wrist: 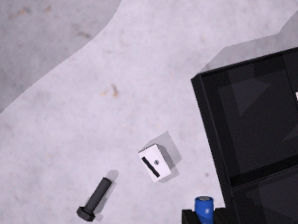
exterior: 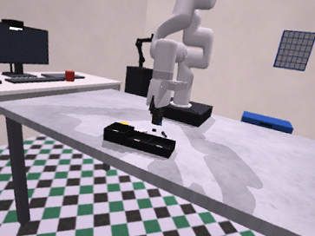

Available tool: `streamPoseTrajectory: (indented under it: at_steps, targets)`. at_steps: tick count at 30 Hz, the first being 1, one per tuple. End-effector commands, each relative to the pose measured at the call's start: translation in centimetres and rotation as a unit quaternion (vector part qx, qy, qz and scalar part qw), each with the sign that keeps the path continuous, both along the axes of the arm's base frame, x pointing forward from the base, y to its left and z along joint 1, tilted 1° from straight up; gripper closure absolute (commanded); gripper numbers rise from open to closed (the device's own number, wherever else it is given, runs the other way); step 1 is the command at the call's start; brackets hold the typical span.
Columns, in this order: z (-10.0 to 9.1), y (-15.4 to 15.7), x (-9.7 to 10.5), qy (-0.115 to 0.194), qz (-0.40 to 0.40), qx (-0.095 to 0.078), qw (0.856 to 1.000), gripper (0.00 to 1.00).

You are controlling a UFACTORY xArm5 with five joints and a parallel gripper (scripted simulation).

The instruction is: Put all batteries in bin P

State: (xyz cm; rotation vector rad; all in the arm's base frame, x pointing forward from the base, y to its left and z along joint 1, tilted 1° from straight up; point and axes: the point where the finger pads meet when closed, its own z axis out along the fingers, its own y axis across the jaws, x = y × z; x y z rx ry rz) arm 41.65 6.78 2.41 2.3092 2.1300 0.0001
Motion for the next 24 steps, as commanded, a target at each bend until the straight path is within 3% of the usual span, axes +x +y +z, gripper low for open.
streamPoseTrajectory:
  at_steps: [1,7,10,15,24]
  targets:
    - [0.1,-1.6,1.5,-0.002,0.0,0.0,1.0,0.95]
    - [0.2,-4.2,3.6,-0.002,0.0,0.0,1.0,0.95]
    - [0.2,-5.6,4.7,-0.004,0.075,0.0,0.997,0.95]
    - [0.3,-7.0,5.8,-0.005,0.132,-0.001,0.991,0.95]
    - [0.3,-10.7,8.8,-0.005,0.132,-0.001,0.991,0.95]
